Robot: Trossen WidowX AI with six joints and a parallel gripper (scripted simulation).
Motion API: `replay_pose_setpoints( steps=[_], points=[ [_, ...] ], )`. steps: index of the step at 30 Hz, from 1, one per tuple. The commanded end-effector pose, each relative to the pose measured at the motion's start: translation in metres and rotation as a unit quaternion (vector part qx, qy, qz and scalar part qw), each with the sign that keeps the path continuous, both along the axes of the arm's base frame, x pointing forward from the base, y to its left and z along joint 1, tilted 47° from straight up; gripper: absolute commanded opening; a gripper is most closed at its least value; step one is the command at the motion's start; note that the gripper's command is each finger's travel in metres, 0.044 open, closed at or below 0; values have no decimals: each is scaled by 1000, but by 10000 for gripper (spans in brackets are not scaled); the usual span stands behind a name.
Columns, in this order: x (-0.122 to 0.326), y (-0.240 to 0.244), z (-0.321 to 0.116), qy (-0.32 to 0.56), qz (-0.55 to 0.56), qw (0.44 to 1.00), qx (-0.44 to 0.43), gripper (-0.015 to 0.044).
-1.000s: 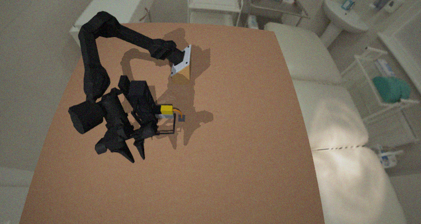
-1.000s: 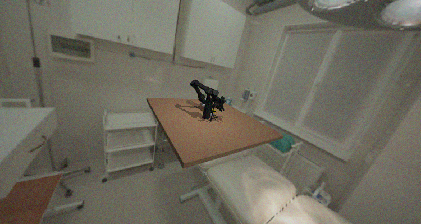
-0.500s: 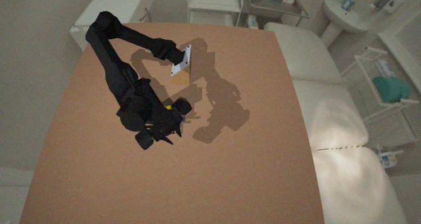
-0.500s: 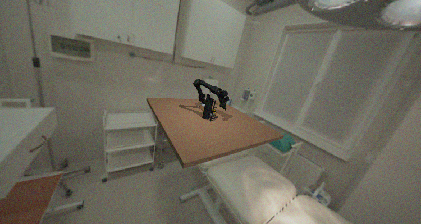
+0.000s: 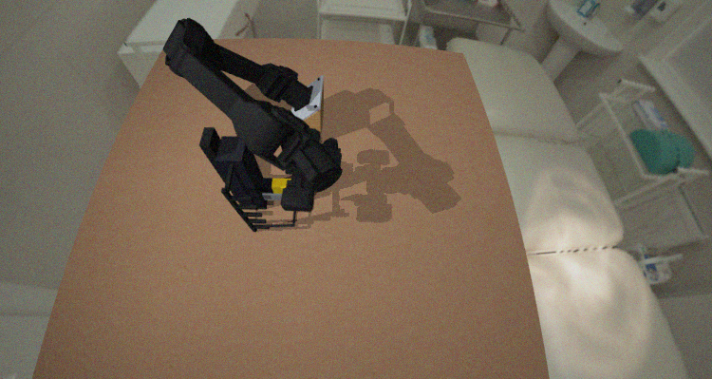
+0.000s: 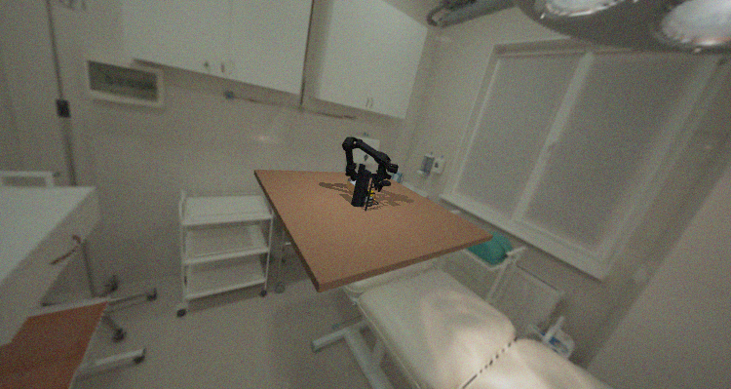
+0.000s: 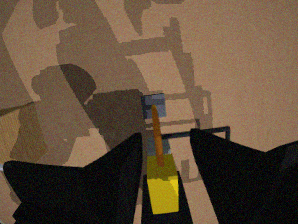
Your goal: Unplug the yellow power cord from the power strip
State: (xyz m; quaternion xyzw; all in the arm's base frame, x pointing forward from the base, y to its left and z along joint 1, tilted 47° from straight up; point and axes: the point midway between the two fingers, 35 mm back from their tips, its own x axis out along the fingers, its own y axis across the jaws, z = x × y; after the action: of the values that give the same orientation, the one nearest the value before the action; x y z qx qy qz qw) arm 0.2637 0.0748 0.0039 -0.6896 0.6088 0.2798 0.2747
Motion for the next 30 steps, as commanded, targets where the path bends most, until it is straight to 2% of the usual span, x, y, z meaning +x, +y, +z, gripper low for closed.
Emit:
replay_pose_setpoints(
  steps=[1, 30],
  points=[
    [-5, -5, 3, 19, 15, 999, -24, 160],
    [-1, -28, 27, 19, 15, 999, -25, 160]
  ],
)
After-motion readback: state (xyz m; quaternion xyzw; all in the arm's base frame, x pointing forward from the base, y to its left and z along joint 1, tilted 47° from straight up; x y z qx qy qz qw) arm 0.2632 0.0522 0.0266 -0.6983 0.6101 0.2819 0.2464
